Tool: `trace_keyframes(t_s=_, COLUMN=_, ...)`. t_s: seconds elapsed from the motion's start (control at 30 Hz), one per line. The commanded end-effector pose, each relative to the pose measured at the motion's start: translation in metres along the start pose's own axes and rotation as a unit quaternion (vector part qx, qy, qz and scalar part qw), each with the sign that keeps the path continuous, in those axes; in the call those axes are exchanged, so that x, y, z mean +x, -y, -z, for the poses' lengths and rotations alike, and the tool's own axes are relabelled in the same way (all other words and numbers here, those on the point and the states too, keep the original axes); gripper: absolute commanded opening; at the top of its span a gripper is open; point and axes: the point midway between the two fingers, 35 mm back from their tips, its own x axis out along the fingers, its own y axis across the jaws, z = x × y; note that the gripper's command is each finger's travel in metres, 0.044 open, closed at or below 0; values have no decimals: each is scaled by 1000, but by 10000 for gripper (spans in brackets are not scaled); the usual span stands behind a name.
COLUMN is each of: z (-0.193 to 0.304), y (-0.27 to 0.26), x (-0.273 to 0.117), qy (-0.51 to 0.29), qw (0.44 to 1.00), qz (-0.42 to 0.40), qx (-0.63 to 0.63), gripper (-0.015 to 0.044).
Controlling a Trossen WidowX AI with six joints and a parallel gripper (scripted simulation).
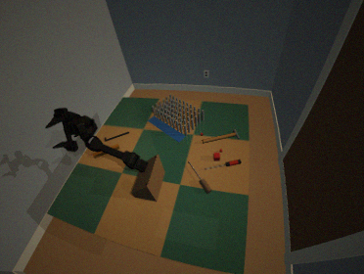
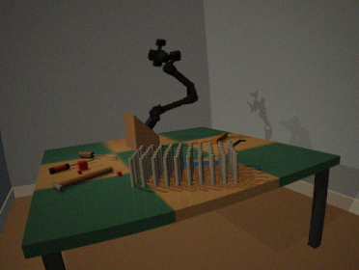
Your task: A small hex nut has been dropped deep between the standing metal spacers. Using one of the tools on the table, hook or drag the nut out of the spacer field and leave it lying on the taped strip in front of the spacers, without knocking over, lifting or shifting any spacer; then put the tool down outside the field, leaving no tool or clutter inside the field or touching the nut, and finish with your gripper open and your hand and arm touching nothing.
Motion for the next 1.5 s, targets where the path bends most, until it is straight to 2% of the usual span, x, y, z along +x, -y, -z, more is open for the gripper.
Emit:
trace_keyframes(t_s=0.0, z=-2, y=1, x=-1, qy=3, qw=1000, qz=3, qx=4, gripper=426)
trace_keyframes(t_s=0.13, z=-45, y=26, x=-17, qy=69, qw=992, qz=57, qx=83, gripper=440)
trace_keyframes(t_s=0.3, z=-107, y=61, x=-57, qy=184, qw=955, qz=118, qx=199, gripper=440)
trace_keyframes(t_s=0.4, z=-117, y=82, x=-86, qy=231, qw=934, qz=167, qx=216, gripper=440)
trace_keyframes(t_s=0.63, z=-158, y=102, x=-136, qy=338, qw=873, qz=186, qx=300, gripper=440)
trace_keyframes(t_s=0.77, z=-189, y=115, x=-190, qy=437, qw=802, qz=183, qx=364, gripper=440)
trace_keyframes(t_s=0.93, z=-221, y=122, x=-270, qy=567, qw=689, qz=148, qx=426, gripper=440)
trace_keyframes(t_s=1.1, z=-239, y=116, x=-356, qy=684, qw=565, qz=80, qx=455, gripper=440)
trace_keyframes(t_s=1.3, z=-245, y=87, x=-458, qy=794, qw=416, qz=-40, qx=442, gripper=440)
trace_keyframes(t_s=1.47, z=-237, y=48, x=-537, qy=852, qw=304, qz=-162, qx=394, gripper=440)
